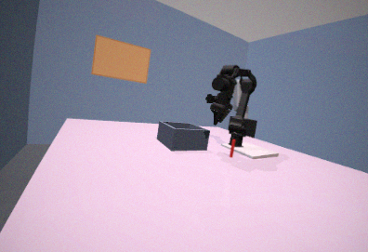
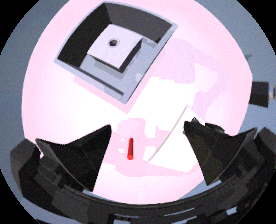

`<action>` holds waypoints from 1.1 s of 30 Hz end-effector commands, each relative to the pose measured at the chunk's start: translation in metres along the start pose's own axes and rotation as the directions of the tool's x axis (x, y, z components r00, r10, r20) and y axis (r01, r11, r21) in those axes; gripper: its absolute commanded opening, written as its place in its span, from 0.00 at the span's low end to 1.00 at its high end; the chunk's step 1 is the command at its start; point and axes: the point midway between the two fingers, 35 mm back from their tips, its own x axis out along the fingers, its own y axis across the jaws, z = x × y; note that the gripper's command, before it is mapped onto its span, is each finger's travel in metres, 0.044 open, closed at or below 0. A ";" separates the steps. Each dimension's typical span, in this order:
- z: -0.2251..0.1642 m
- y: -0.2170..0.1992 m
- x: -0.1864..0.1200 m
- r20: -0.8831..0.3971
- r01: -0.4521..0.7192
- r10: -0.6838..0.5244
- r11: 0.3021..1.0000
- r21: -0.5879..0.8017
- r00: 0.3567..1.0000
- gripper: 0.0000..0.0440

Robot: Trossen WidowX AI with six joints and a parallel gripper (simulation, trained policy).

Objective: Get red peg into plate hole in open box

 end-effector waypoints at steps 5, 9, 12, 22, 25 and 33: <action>-0.042 0.016 0.021 -0.067 -0.004 0.002 0.999 -0.037 0.998 1.00; -0.058 0.024 0.034 -0.079 -0.020 0.016 0.998 -0.054 0.997 1.00; -0.068 0.030 0.045 -0.080 -0.033 0.028 0.997 -0.064 0.996 1.00; -0.089 0.042 0.084 -0.063 -0.076 0.070 0.992 -0.098 0.996 0.98; -0.092 0.043 0.094 -0.060 -0.075 0.068 0.990 -0.117 0.996 0.92; -0.097 0.037 0.112 -0.072 -0.023 0.013 0.990 -0.142 0.997 0.46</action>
